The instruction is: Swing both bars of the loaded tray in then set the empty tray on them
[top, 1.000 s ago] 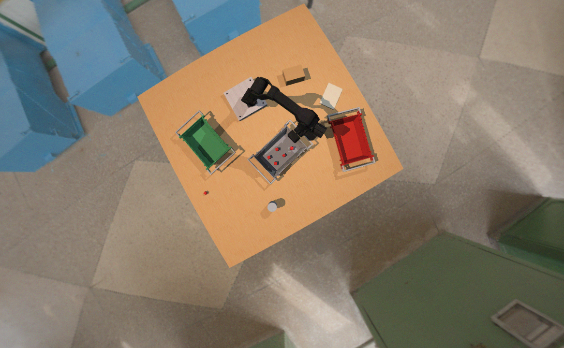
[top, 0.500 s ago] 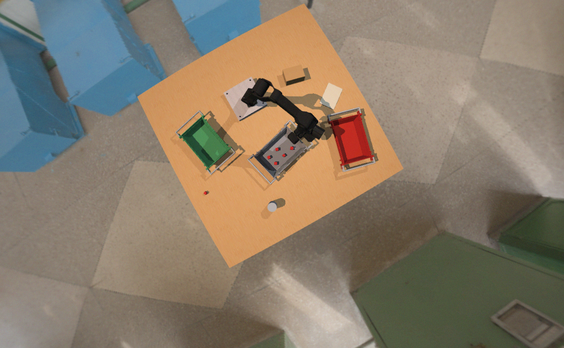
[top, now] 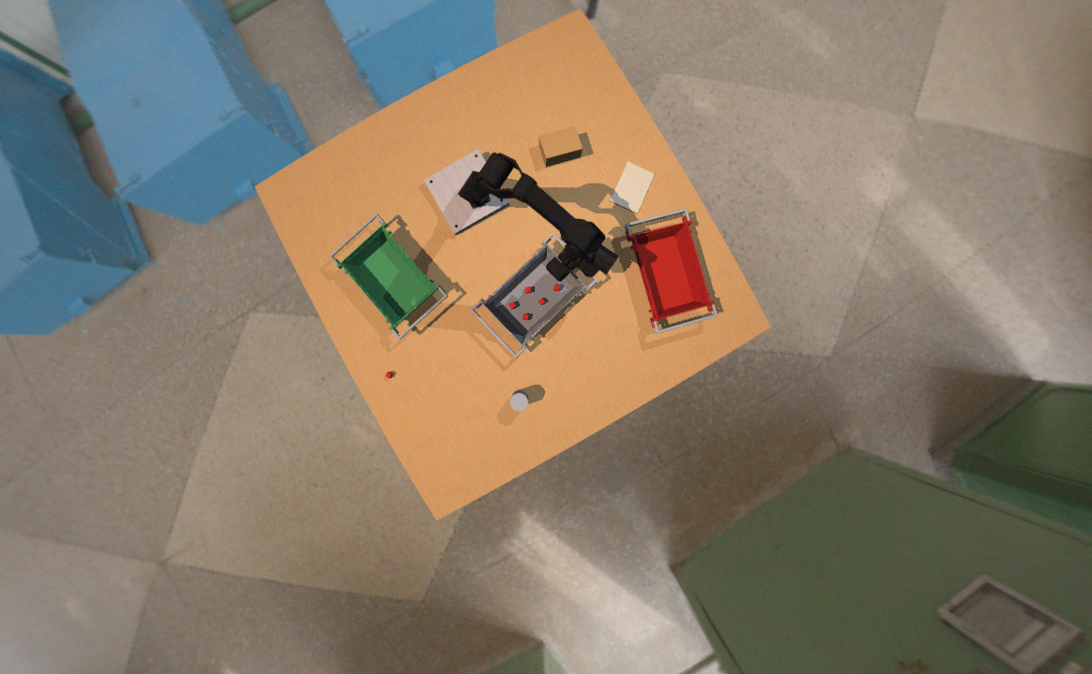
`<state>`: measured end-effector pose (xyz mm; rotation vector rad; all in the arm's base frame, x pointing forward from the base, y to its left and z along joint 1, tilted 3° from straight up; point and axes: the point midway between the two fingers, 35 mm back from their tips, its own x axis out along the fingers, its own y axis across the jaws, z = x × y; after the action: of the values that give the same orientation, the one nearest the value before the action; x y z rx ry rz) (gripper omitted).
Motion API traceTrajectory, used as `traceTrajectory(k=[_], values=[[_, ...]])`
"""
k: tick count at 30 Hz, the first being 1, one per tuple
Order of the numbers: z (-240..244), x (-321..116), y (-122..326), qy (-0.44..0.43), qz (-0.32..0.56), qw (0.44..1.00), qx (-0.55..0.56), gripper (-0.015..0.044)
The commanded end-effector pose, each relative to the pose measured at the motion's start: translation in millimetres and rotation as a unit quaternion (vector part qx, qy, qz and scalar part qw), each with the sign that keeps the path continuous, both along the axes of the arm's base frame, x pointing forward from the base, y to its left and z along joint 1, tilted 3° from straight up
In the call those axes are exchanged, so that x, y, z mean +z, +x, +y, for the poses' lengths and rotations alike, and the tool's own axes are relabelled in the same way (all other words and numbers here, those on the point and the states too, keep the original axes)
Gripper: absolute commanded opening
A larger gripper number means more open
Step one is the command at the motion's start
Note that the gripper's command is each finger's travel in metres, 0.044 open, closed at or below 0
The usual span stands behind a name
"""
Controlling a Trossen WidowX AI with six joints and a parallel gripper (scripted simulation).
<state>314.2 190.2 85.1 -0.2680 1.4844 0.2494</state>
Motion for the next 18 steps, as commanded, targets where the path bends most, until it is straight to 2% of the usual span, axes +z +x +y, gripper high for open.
traceTrajectory(k=[1, 18], values=[[-13.1, 13.2, 5.1, -0.003, -0.008, 1.000, -0.005, 0.0087], [-53.4, 10.2, 19.1, -0.005, -0.009, 1.000, -0.005, 0.0087]])
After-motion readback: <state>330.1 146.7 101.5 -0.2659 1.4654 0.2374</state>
